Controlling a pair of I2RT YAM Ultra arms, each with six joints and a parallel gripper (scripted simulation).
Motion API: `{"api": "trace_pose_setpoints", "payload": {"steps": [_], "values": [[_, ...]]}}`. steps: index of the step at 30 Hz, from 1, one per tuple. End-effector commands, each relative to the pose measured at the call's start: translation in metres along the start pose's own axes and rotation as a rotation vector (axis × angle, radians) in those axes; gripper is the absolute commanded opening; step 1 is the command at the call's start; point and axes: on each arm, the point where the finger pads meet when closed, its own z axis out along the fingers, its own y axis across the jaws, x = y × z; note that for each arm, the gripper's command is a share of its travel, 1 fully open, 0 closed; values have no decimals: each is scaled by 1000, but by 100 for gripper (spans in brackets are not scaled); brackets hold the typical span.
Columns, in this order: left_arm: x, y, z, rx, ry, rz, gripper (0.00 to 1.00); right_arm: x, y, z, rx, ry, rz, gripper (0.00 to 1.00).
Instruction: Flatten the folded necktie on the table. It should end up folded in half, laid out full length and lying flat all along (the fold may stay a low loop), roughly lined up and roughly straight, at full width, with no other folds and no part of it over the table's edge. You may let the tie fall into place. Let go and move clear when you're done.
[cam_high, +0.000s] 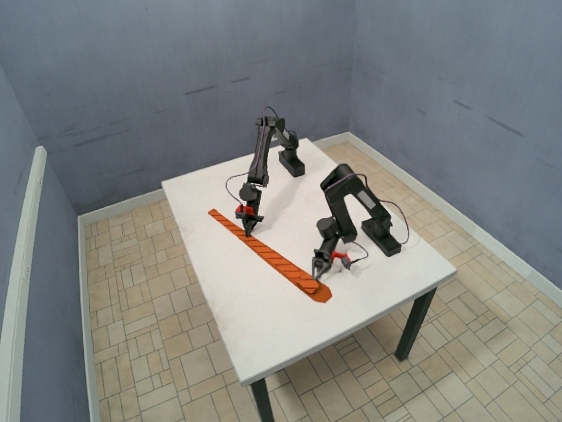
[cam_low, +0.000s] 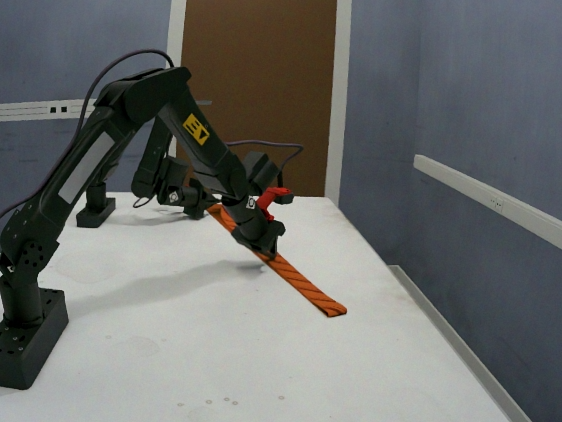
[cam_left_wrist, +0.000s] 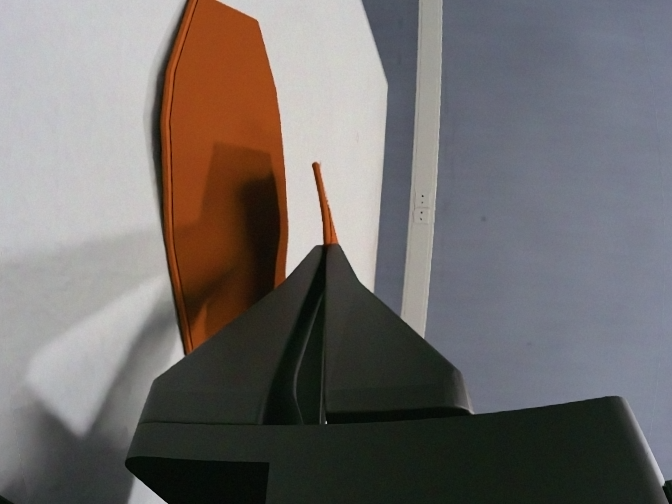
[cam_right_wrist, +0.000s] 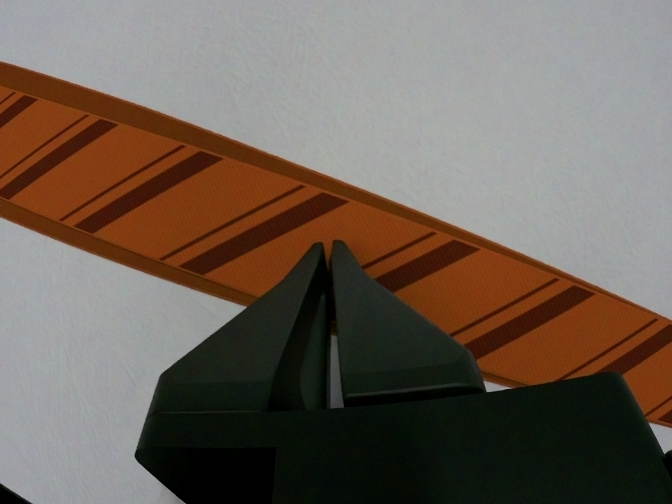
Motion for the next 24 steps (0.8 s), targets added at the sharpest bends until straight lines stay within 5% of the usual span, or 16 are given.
{"api": "trace_pose_setpoints", "payload": {"steps": [1,24], "values": [[-3,-1,-1,22,3,-2,2,-2,1,-1,-7,-18,4,4],[-10,-2,0,22,3,-2,2,-2,1,-1,-7,-18,4,4]]}}
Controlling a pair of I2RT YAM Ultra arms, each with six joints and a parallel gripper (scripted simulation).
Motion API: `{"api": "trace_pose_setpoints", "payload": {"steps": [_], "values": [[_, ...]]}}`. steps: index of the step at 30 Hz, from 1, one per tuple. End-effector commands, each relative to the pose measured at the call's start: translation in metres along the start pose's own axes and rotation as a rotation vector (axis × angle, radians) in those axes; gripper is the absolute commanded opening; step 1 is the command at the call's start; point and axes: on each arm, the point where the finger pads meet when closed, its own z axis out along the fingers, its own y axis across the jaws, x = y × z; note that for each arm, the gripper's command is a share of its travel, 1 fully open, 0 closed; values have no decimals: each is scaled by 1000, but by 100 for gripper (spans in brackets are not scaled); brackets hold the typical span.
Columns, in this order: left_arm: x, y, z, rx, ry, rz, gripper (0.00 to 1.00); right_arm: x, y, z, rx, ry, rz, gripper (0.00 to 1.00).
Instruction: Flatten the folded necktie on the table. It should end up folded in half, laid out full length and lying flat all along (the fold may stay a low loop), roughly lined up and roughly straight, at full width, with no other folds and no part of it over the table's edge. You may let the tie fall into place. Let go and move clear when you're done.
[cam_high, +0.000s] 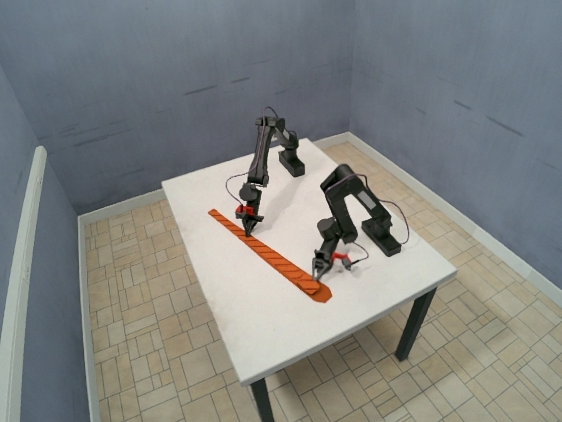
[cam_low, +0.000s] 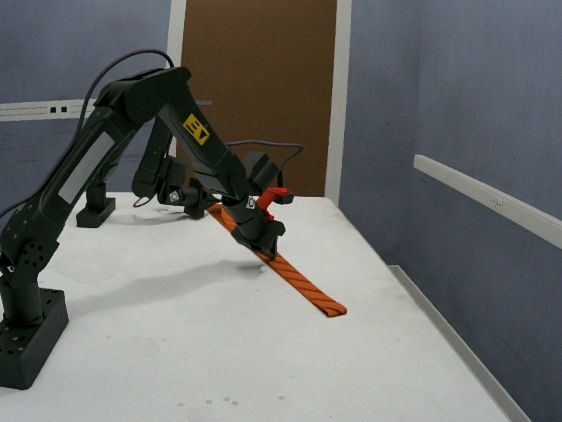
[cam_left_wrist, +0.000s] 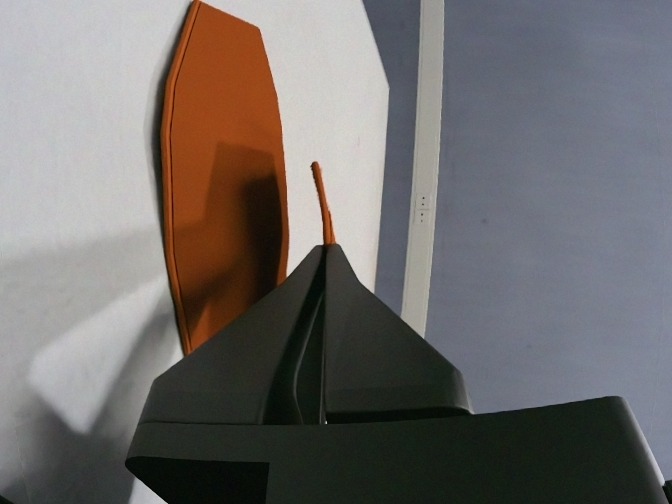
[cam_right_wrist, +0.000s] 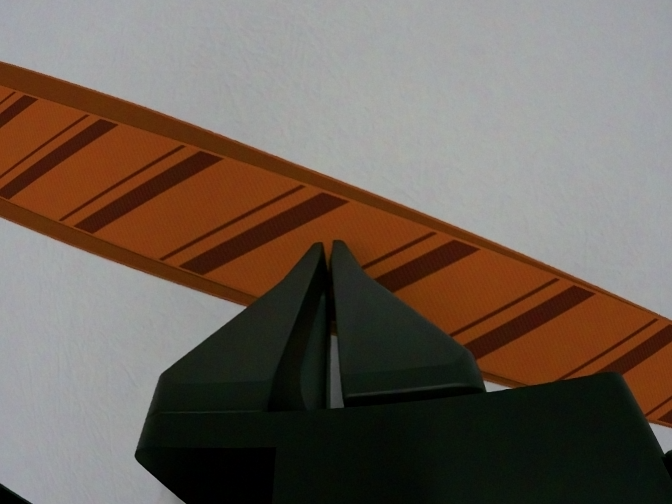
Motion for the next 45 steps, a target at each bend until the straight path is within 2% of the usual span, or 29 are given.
{"api": "trace_pose_setpoints", "payload": {"steps": [1,45], "values": [[-8,-3,-3,26,4,2,2,-2,1,-1,-7,-18,4,4],[-10,-9,-6,26,4,2,2,-2,1,-1,-7,-18,4,4]]}}
